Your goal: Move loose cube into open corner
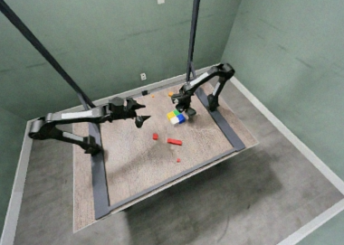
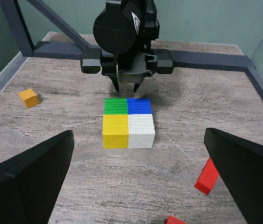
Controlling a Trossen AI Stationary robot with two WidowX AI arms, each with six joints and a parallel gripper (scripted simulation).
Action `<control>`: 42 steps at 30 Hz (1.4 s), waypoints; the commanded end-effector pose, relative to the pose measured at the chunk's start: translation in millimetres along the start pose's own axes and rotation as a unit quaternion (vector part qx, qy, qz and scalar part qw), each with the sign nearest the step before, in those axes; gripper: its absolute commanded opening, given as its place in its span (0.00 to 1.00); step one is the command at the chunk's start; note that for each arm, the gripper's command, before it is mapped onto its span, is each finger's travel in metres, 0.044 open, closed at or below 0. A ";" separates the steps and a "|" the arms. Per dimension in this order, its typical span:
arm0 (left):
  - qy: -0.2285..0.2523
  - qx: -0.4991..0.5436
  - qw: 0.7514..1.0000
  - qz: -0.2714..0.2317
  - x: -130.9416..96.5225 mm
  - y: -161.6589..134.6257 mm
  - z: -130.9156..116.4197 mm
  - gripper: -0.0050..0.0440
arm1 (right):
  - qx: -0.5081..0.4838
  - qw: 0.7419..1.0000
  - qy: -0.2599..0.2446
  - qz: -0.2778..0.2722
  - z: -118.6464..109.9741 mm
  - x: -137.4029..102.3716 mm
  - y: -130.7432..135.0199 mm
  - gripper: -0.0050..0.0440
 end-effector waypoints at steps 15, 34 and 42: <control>-0.014 0.000 1.000 -0.003 18.9 -1.5 11.8 0.46 | 0.008 1.000 0.019 -0.004 -6.3 14.2 7.2 0.92; -0.013 0.000 1.000 -0.002 18.5 -1.2 27.4 0.46 | 0.005 1.000 0.011 -0.004 -2.3 10.7 6.3 0.92; -0.011 -0.001 1.000 -0.002 16.4 -0.6 -1.9 0.46 | 0.005 1.000 0.011 -0.004 -2.3 10.7 6.3 0.92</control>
Point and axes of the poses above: on each arm, the point midway between the two fingers, 35 mm back from their tips, its own x axis out along the fingers, its own y axis across the jaws, z = x × y, the point moved 9 cm from there along -x, back along the fingers, and after that the axes turned 1 degree about -x, right-handed, at the moved point
